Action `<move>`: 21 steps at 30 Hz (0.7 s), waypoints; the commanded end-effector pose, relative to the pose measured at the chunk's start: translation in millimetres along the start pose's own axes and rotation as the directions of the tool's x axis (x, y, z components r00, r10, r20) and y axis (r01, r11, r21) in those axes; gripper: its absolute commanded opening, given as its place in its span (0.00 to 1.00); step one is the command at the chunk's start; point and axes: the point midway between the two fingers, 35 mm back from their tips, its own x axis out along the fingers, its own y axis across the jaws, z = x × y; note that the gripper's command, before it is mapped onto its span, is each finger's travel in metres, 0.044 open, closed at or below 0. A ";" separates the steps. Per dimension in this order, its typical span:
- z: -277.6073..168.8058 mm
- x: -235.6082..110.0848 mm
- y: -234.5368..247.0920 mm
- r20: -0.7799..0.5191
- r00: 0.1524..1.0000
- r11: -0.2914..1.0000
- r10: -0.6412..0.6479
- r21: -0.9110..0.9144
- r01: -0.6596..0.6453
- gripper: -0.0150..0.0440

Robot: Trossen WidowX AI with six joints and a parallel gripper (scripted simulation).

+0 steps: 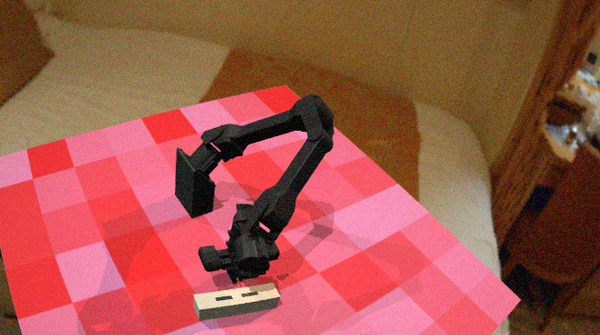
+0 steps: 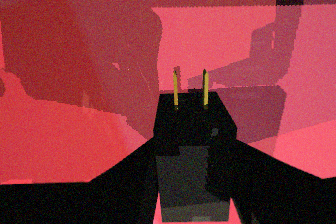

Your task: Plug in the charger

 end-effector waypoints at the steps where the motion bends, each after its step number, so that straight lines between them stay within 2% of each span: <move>1: 4.6 0.6 -1.0 -0.002 1.000 1.000 0.004 0.013 -0.004 0.25; 21: 23.0 0.5 -2.8 -0.002 1.000 0.999 0.005 0.043 -0.005 0.25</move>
